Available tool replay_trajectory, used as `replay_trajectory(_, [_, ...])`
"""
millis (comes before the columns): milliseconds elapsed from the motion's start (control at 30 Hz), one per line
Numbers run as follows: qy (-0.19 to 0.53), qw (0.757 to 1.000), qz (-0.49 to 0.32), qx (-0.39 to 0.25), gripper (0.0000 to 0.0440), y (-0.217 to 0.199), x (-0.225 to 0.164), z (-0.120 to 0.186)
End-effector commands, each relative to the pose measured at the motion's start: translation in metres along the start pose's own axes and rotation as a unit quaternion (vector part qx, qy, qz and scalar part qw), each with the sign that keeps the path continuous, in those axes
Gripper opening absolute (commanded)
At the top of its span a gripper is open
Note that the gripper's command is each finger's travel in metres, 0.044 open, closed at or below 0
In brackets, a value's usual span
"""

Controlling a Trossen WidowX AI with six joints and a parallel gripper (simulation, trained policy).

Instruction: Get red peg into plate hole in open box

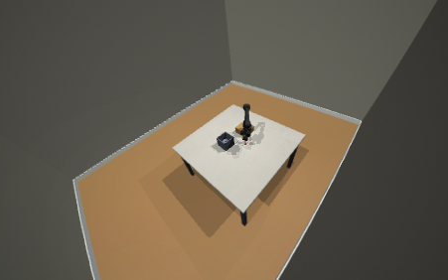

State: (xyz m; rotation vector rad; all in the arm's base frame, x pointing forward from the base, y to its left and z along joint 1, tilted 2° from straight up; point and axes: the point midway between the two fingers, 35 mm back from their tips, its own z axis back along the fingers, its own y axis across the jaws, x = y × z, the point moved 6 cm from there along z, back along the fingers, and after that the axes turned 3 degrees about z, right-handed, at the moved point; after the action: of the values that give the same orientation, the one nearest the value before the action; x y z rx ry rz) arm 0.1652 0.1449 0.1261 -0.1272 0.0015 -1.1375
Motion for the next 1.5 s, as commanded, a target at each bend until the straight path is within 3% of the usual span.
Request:
replay_trajectory(0, [-0.010,1.000,0.001,-0.008,0.0439,0.000,0.003,-0.016])
replay_trajectory(567, [-0.024,0.999,-0.030,-0.001,0.0386,0.003,0.010,-0.070])
replay_trajectory(667, [-0.023,0.999,-0.034,0.003,0.0338,0.004,0.010,-0.078])
replay_trajectory(967, [-0.014,0.999,-0.026,0.014,0.0104,0.016,0.005,-0.092])
replay_trajectory(1133, [-0.008,1.000,-0.013,0.025,0.0000,0.024,0.002,-0.095])
replay_trajectory(1467, [0.000,0.998,-0.023,0.061,0.0000,0.035,0.005,-0.074])
